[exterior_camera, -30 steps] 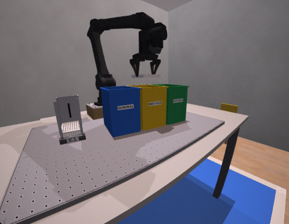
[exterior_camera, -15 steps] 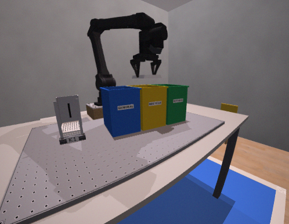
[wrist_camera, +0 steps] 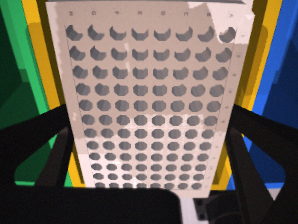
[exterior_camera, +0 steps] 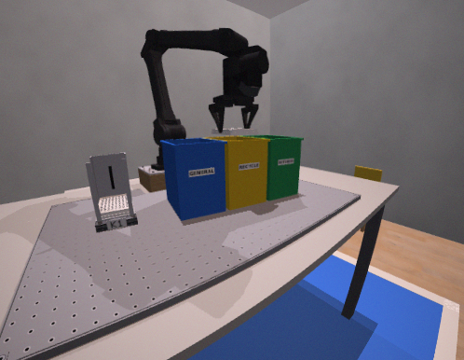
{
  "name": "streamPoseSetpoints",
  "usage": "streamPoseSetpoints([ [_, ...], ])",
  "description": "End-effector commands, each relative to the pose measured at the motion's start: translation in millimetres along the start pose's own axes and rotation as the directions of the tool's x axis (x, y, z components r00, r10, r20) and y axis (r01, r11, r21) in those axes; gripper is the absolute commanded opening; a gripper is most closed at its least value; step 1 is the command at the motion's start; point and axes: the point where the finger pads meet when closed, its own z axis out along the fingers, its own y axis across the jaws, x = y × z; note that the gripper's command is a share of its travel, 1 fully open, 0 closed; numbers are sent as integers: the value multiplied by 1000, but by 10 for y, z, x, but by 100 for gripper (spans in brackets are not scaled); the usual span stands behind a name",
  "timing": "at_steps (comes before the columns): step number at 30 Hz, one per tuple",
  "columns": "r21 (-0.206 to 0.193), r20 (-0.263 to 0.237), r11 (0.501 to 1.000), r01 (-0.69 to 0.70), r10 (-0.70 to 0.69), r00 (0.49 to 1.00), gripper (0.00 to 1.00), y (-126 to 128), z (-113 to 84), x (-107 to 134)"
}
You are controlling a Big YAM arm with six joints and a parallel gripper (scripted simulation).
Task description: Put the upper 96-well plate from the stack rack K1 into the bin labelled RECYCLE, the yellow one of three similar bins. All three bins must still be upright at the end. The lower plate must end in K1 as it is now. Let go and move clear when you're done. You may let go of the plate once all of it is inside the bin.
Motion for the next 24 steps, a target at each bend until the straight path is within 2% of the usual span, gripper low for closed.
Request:
streamPoseSetpoints([
  [1,1,-3,1000,-12,12,1000,0,-41,82,-38],
  [24,-6,14,1000,-6,6,1000,0,-50,21,-23],
])
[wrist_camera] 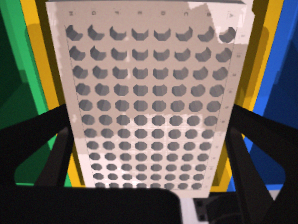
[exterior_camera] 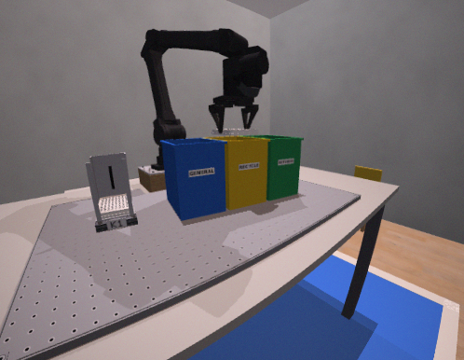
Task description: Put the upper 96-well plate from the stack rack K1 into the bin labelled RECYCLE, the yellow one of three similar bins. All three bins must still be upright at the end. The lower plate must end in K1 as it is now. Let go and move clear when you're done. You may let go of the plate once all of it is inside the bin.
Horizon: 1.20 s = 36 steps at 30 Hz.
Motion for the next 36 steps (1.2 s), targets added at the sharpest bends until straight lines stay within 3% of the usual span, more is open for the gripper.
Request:
streamPoseSetpoints([
  [1,-6,14,1000,-5,6,1000,0,-50,4,-19],
  [30,-4,9,1000,-6,6,1000,0,-58,11,-5],
  [36,1,-4,1000,-8,8,1000,0,-57,107,-16],
])
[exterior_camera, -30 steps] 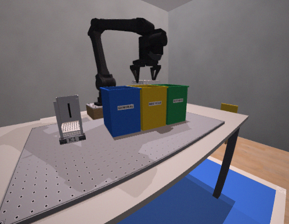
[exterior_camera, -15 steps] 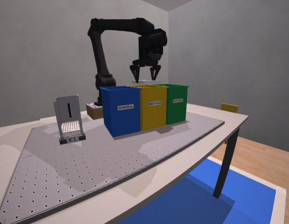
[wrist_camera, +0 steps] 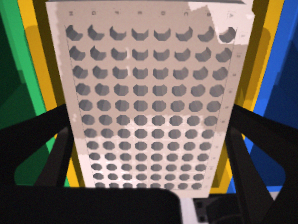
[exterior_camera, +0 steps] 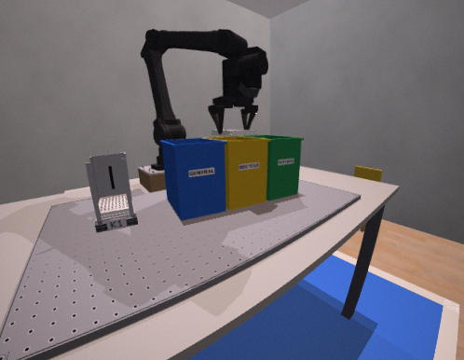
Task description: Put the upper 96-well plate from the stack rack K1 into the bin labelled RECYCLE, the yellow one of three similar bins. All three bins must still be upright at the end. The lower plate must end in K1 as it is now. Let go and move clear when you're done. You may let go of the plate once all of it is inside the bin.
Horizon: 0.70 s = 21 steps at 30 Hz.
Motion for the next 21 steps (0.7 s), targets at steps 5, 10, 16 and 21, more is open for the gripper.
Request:
streamPoseSetpoints([
  [5,3,-7,1000,-9,9,1000,0,-50,110,-23],
  [10,3,-7,1000,-11,11,1000,0,-49,143,-24],
  [16,3,-7,1000,-11,11,1000,0,-41,184,-21],
  [21,3,-7,1000,-11,11,1000,0,-34,211,-18],
])
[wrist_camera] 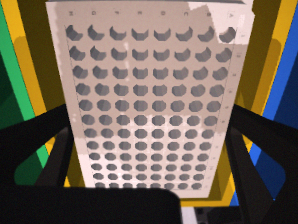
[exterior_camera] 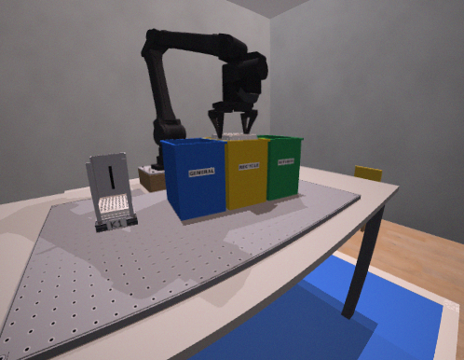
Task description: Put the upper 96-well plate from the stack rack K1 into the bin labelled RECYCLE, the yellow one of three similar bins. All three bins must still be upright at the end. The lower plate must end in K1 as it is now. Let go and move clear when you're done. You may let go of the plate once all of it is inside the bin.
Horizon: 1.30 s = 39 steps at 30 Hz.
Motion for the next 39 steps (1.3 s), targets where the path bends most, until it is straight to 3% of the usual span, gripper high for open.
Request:
streamPoseSetpoints([
  [1,2,-6,1000,-11,11,1000,0,-25,82,-24],
  [39,3,-7,1000,0,0,1000,0,44,274,11],
])
